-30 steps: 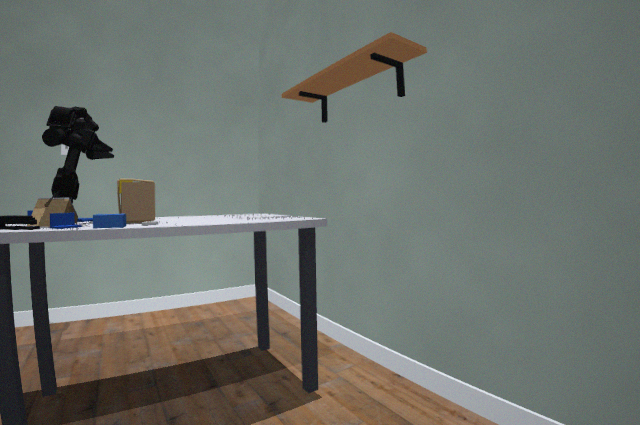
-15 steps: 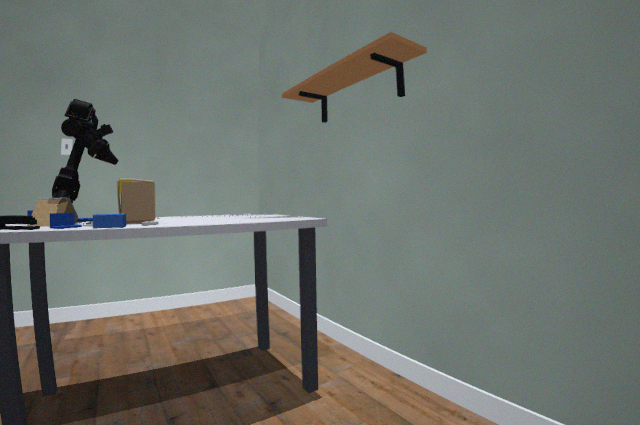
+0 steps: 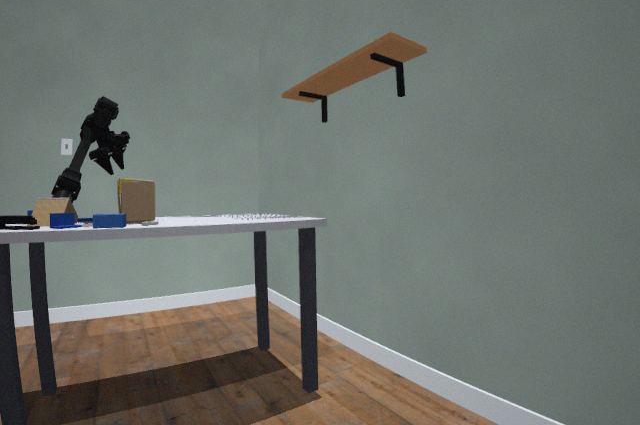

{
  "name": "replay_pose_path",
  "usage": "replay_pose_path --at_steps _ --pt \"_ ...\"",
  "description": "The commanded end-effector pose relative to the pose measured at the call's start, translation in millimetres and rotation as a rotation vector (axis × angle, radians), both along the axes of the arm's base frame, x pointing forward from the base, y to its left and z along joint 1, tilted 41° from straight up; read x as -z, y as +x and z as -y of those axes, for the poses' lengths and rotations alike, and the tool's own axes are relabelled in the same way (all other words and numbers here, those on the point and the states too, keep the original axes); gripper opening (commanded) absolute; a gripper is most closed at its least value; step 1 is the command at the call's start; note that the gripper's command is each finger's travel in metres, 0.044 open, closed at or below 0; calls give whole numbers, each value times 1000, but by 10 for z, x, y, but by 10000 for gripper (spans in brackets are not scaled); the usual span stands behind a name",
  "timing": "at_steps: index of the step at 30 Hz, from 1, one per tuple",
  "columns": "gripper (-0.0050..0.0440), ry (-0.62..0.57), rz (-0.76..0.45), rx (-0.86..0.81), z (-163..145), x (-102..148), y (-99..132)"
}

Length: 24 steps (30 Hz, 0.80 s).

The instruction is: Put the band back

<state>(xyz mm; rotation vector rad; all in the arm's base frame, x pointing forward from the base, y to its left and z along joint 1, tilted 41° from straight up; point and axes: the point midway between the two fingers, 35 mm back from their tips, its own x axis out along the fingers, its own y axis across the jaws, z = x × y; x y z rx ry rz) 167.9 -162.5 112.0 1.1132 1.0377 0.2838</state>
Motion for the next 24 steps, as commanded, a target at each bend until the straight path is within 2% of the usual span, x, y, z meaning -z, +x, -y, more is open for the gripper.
replay_pose_path --at_steps 1,3,4,5,11,18,20,21,24 --pt "440 1 -204 -24 -22 -9 52" --pt "440 1 -204 -24 -22 -9 52" --pt "440 22 -280 5 -27 -9 63" --pt "440 -6 -338 -19 -35 -11 86" --pt "440 -65 -580 17 -37 -34 163" --pt "440 -181 -821 127 -15 -98 279" --pt "440 -181 -821 127 -15 -98 279" --pt "440 -186 -878 189 -11 -112 299" --pt "440 -291 -958 254 8 -178 391"
